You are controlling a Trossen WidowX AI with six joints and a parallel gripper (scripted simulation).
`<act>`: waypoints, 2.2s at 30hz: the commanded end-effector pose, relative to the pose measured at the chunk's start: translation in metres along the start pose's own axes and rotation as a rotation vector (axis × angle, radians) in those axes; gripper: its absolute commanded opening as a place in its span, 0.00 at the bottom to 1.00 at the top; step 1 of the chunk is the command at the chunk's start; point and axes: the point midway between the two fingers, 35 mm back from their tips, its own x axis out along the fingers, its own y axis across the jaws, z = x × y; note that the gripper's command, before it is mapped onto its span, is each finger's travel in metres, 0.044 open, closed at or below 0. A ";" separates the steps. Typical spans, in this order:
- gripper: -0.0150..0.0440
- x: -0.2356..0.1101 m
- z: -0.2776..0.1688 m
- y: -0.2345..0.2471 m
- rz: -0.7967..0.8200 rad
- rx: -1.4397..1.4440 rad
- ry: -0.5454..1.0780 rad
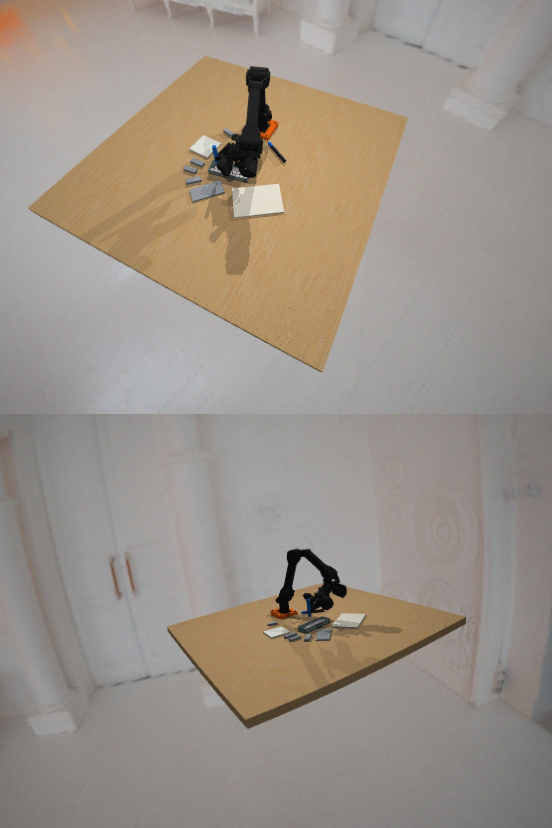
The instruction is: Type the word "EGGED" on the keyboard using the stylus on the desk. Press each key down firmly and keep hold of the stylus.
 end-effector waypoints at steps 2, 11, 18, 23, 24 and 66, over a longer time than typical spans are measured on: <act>0.25 -0.012 0.007 0.011 0.001 -0.006 -0.005; 0.25 -0.034 0.015 0.034 0.008 -0.015 0.001; 0.25 -0.025 0.031 0.034 0.007 -0.015 0.000; 0.25 -0.024 0.032 0.034 0.007 -0.015 0.000; 0.25 -0.024 0.032 0.034 0.007 -0.015 0.000; 0.39 -0.016 0.048 0.034 0.007 -0.015 0.000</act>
